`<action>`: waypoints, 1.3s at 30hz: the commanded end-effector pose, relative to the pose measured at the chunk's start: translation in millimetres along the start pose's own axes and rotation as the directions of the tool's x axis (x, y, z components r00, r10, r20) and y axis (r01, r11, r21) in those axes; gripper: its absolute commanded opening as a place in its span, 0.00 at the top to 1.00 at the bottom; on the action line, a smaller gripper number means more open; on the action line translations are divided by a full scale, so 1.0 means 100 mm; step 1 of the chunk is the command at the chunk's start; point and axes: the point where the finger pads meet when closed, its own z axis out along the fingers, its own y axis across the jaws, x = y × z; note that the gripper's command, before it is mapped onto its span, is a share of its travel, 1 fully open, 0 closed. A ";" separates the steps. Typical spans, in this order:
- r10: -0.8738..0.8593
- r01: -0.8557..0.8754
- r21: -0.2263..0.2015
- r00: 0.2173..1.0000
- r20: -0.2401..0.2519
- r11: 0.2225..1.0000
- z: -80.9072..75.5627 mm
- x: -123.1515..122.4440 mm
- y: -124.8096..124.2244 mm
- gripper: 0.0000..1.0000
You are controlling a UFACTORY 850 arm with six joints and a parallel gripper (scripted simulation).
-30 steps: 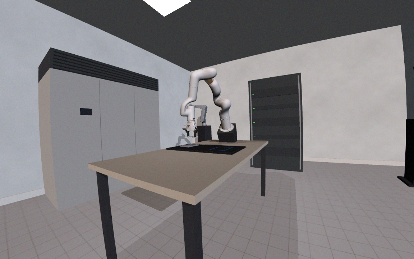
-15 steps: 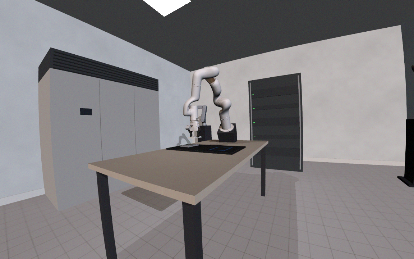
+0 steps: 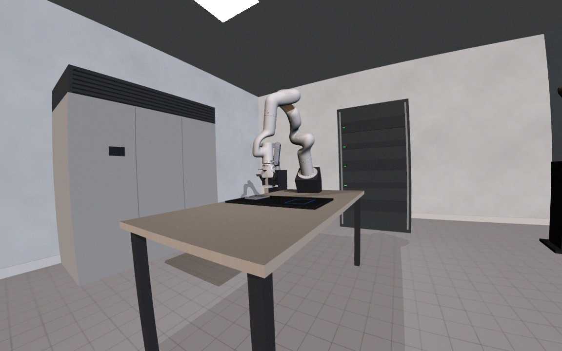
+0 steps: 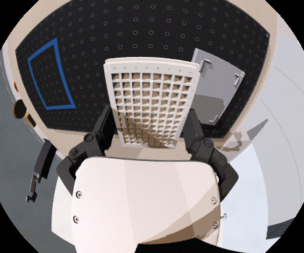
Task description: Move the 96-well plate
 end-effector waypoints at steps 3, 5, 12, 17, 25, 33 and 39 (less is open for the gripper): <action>0.000 0.000 -0.002 1.000 -0.003 1.000 0.00 0.03 -0.18 1.00; 0.000 0.000 -0.002 1.000 -0.003 1.000 0.00 0.03 -0.25 1.00; 0.000 0.000 -0.001 1.000 -0.003 1.000 0.01 0.05 -0.42 1.00; 0.000 0.000 -0.001 1.000 -0.003 1.000 0.02 0.07 -0.58 1.00; 0.000 0.000 -0.001 1.000 -0.003 1.000 0.02 0.10 -0.85 1.00; 0.000 0.000 -0.001 1.000 -0.003 1.000 0.03 0.12 -1.05 1.00; 0.000 0.000 -0.001 1.000 -0.003 1.000 0.04 0.14 -1.25 1.00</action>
